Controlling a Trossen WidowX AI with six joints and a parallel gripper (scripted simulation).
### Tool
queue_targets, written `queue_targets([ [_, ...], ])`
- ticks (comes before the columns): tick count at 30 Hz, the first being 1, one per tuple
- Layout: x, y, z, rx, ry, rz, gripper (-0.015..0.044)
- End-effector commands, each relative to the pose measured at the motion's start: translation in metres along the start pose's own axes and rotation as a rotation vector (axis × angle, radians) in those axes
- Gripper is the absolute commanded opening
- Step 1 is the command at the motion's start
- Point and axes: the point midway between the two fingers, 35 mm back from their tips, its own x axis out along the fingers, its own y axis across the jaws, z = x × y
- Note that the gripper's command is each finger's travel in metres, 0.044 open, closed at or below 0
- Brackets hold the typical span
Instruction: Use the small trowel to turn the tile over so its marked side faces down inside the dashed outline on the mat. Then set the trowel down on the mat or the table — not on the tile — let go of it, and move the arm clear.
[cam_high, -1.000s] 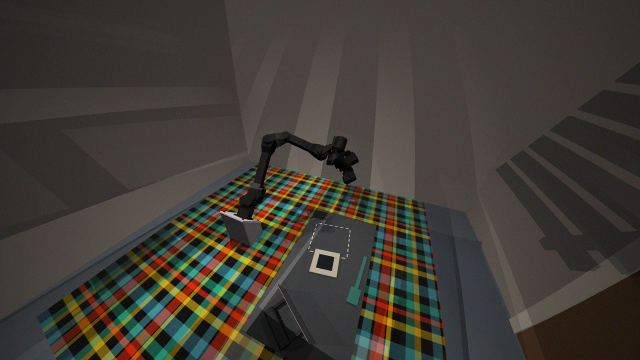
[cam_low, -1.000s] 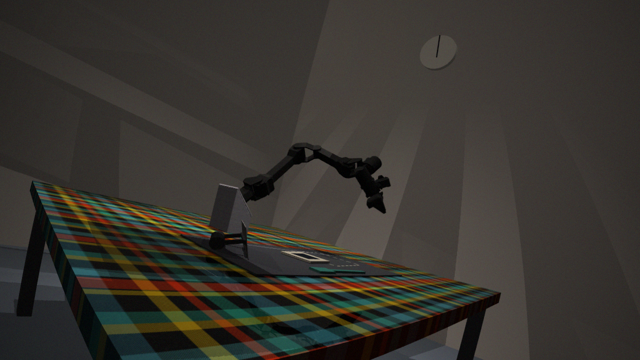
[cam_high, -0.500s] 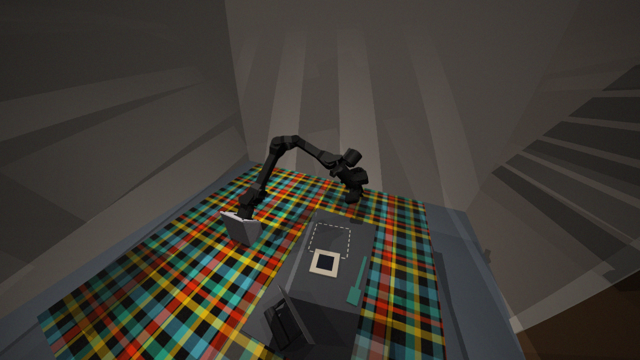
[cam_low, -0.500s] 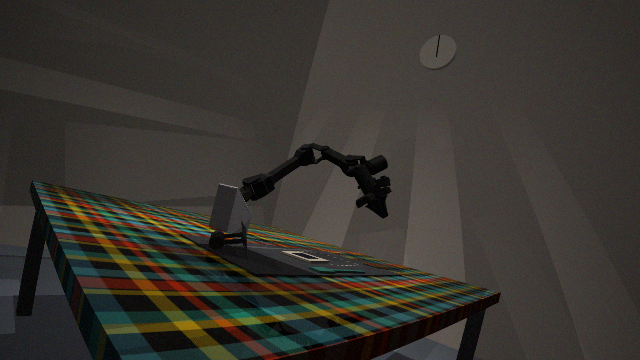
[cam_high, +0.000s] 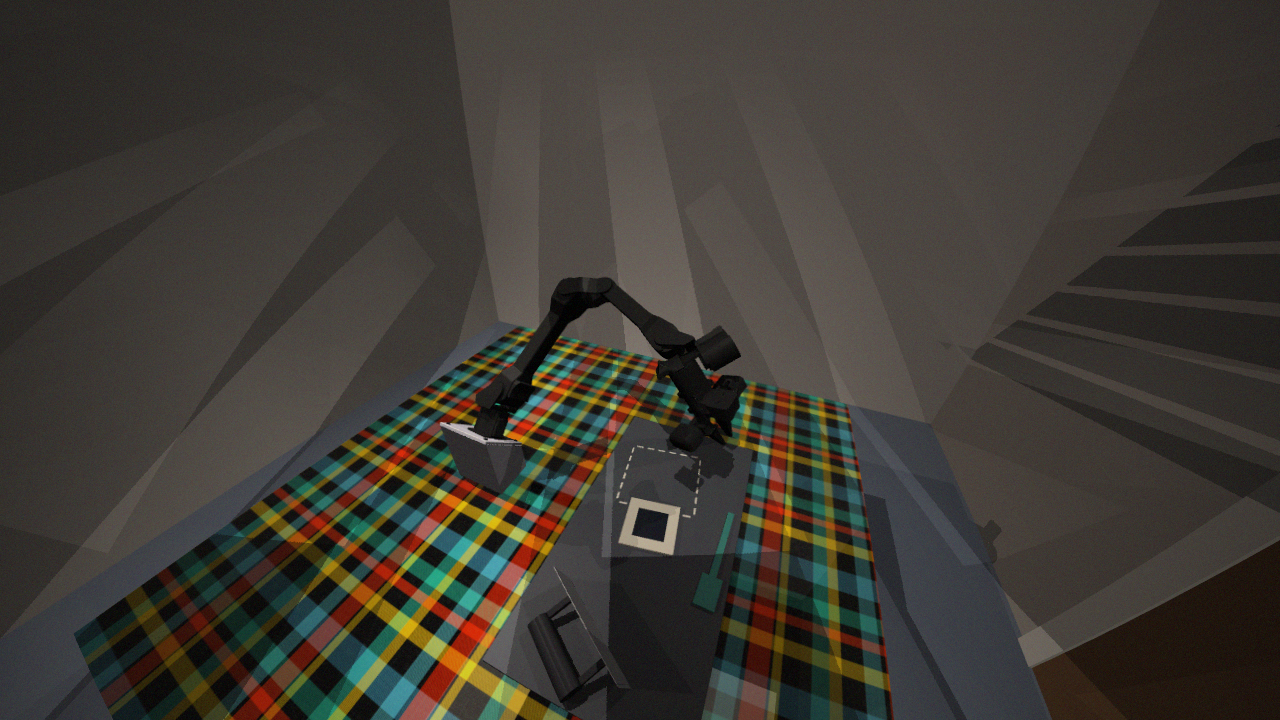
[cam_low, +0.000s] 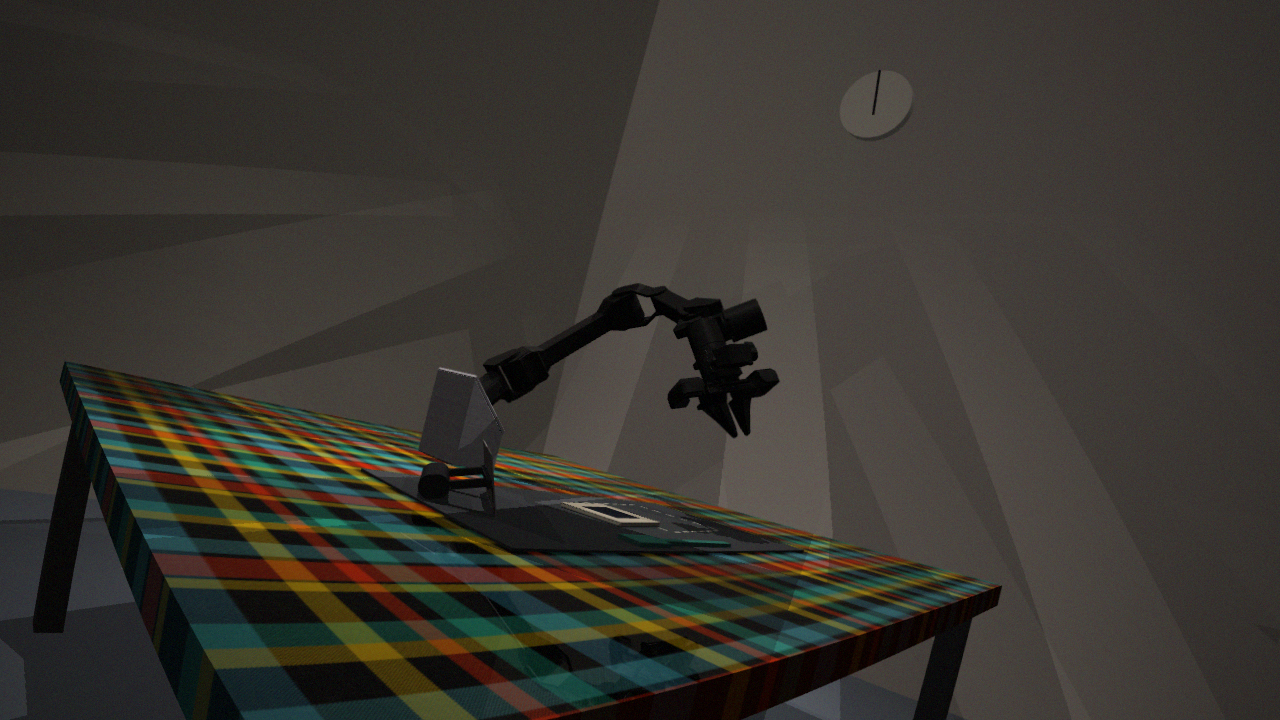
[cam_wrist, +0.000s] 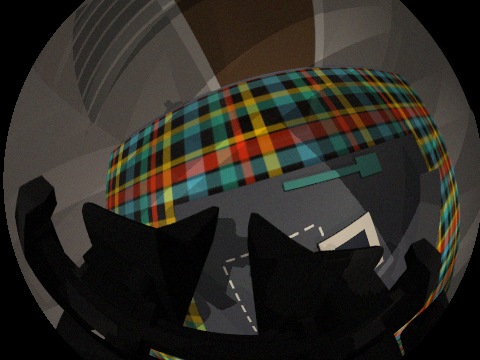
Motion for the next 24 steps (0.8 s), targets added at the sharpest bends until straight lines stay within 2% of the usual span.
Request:
queue_targets([
  [1, 0.0, -0.032, 0.016, 0.116, -0.012, -0.068, 0.01],
  [12, -0.011, -0.124, 0.045, 0.451, -0.028, -0.241, 0.01],
  [24, -0.033, -0.218, 0.053, 0.815, -0.03, -0.402, 0.01],
])
